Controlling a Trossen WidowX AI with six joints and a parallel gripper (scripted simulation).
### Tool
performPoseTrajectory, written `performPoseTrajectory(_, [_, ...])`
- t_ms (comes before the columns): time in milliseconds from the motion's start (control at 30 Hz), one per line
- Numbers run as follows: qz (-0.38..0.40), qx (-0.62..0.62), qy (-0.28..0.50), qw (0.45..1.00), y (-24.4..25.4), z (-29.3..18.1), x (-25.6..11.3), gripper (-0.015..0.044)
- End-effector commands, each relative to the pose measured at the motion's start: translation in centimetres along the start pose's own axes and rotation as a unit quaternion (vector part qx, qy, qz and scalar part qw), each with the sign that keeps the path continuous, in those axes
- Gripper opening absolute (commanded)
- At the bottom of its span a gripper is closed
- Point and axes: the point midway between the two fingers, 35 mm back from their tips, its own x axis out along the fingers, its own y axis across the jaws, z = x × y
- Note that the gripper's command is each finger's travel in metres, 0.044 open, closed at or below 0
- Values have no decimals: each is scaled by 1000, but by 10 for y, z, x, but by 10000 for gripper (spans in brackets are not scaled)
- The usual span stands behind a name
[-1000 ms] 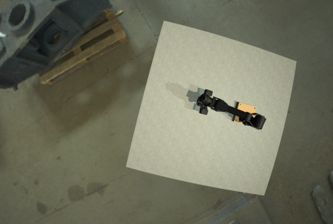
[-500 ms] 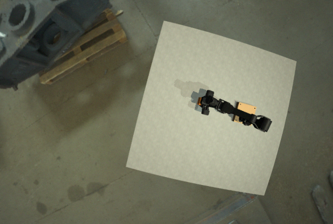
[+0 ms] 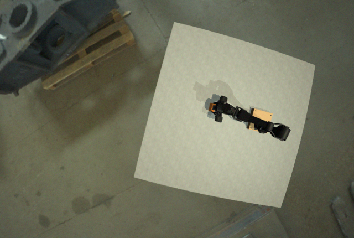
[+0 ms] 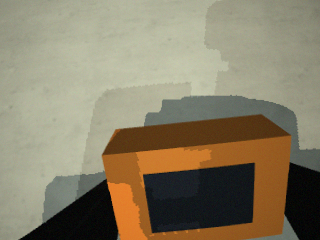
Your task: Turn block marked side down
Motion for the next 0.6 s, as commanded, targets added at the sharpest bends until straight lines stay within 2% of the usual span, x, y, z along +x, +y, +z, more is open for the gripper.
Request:
performPoseTrajectory(0, [2, 5, -16, 1000, 0, -7, 11, 0])
performPoseTrajectory(567, [1, 7, -139, 990, -2, -15, 29, 0])
